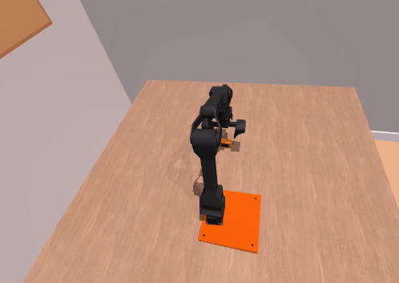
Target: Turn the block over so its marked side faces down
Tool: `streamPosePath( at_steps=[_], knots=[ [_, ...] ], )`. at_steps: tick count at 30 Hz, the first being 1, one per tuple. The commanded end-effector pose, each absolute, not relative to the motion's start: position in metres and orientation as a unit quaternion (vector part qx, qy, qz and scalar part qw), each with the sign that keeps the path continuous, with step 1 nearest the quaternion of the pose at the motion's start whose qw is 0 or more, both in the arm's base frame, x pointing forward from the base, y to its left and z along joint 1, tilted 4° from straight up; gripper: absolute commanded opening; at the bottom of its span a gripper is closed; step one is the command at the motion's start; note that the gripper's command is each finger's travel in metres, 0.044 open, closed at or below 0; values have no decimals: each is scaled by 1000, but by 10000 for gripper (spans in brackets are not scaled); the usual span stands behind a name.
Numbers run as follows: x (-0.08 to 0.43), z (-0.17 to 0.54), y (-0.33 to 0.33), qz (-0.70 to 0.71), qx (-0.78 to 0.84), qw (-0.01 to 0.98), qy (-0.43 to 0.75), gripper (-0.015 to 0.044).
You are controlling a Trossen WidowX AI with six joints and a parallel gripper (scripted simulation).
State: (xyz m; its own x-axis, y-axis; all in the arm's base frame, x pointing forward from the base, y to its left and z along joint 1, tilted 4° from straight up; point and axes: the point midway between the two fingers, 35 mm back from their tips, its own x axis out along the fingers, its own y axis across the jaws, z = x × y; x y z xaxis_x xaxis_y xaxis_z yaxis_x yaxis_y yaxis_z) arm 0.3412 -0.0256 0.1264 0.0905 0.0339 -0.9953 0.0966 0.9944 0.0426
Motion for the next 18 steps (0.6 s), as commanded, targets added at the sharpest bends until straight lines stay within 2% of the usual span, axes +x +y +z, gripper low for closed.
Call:
streamPosePath(
  at_steps=[1,18],
  knots=[
    [343,112,-25,-21,53,737,673,440],
    [345,90,-24,-21,53,737,673,440]
  ],
)
